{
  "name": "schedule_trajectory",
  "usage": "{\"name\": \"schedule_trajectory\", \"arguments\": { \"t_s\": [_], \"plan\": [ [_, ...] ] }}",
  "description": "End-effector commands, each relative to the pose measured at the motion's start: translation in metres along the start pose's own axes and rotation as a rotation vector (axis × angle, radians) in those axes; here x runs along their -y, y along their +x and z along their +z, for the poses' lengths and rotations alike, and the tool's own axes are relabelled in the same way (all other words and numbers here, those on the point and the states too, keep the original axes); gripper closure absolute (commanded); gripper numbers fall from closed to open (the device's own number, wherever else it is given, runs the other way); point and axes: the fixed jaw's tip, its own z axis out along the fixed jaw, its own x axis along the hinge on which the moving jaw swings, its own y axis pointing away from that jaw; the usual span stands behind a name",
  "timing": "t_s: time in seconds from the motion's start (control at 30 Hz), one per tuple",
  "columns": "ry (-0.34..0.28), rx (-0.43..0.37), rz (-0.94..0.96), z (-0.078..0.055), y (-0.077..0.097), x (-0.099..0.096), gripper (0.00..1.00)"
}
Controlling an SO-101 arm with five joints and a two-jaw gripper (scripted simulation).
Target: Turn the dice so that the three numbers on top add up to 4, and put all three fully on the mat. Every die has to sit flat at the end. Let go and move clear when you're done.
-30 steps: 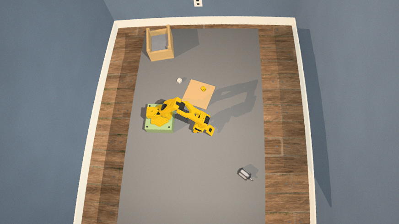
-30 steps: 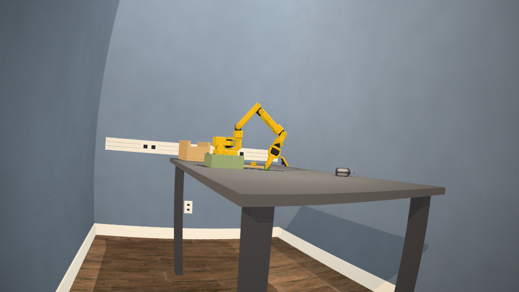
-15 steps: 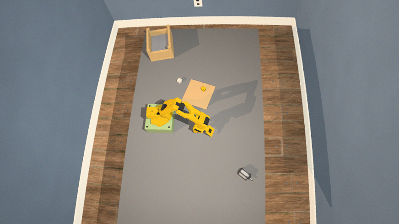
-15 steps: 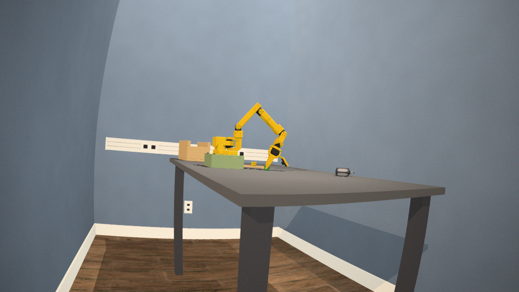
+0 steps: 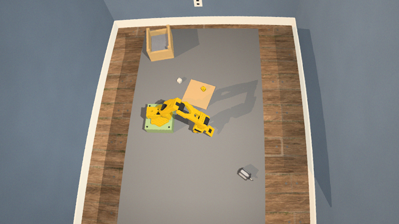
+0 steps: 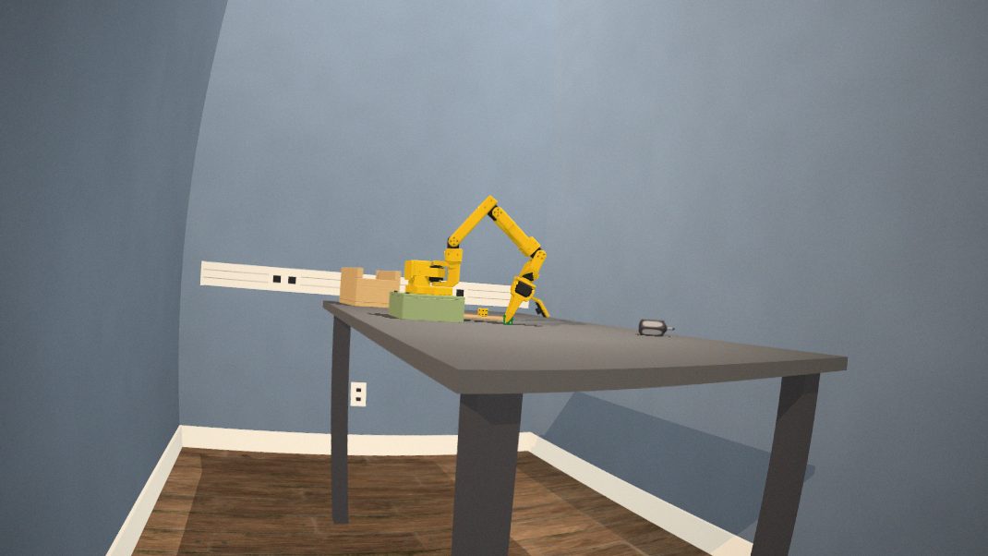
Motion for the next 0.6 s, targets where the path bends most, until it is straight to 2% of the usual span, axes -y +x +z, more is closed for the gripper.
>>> {"name": "schedule_trajectory", "arguments": {
  "t_s": [0.0, 0.33, 0.57],
  "plan": [
    [-0.005, 0.003, -0.003, 0.002, -0.002, 0.001, 0.99],
    [-0.005, 0.01, -0.003, 0.001, -0.002, 0.001, 1.0],
    [-0.007, 0.103, -0.003, -0.014, 0.0, 0.001, 1.0]
  ]
}}
